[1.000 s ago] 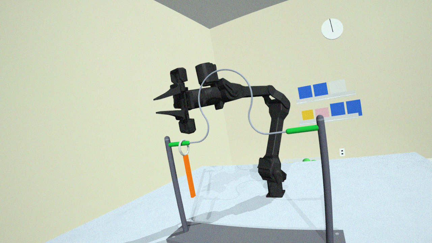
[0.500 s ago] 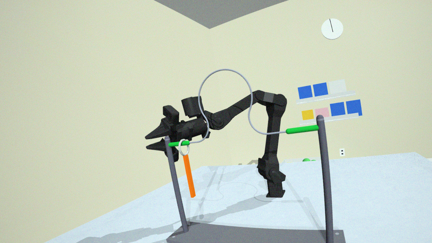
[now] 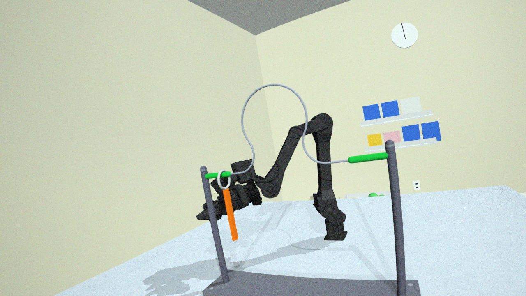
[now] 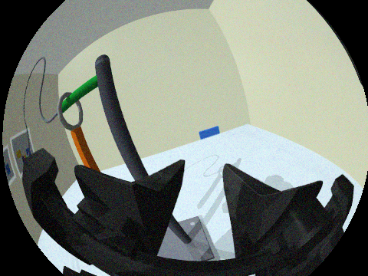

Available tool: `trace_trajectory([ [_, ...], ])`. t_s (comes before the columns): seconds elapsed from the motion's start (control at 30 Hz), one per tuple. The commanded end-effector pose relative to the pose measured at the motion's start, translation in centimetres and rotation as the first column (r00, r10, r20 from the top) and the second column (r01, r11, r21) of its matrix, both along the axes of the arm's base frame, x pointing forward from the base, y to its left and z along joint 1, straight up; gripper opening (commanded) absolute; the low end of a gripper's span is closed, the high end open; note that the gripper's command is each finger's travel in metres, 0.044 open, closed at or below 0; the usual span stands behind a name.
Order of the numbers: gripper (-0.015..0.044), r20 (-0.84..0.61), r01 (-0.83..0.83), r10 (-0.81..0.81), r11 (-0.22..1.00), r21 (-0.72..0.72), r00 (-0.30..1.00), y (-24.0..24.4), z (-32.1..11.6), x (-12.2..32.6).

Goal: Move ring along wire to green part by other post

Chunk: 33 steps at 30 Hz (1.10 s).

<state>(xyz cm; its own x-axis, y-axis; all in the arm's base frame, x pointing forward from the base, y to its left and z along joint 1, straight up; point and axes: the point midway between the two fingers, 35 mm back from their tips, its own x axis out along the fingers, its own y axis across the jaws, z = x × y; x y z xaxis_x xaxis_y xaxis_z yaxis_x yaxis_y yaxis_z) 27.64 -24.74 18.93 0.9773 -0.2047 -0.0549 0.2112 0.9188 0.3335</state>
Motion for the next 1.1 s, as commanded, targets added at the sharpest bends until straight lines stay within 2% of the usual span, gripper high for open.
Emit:
trace_trajectory([
  [0.0, 0.0160, -0.040, -0.081, 0.075, 0.980, -0.184, 0.996, 1.7, -3.4, -2.1],
  [0.17, 0.0160, -0.080, -0.177, 0.158, 0.891, -0.419, 0.984, 4.8, -6.3, -4.8],
  [0.4, 0.0160, -0.125, -0.260, 0.242, 0.686, -0.679, 0.962, 10.0, -8.5, -8.1],
  [0.67, 0.0160, -0.122, -0.262, 0.246, 0.693, -0.672, 0.962, 10.1, -8.3, -8.0],
  [1.07, 0.0160, -0.028, -0.258, 0.268, 0.883, -0.392, 0.963, 10.2, -4.0, -3.7],
])
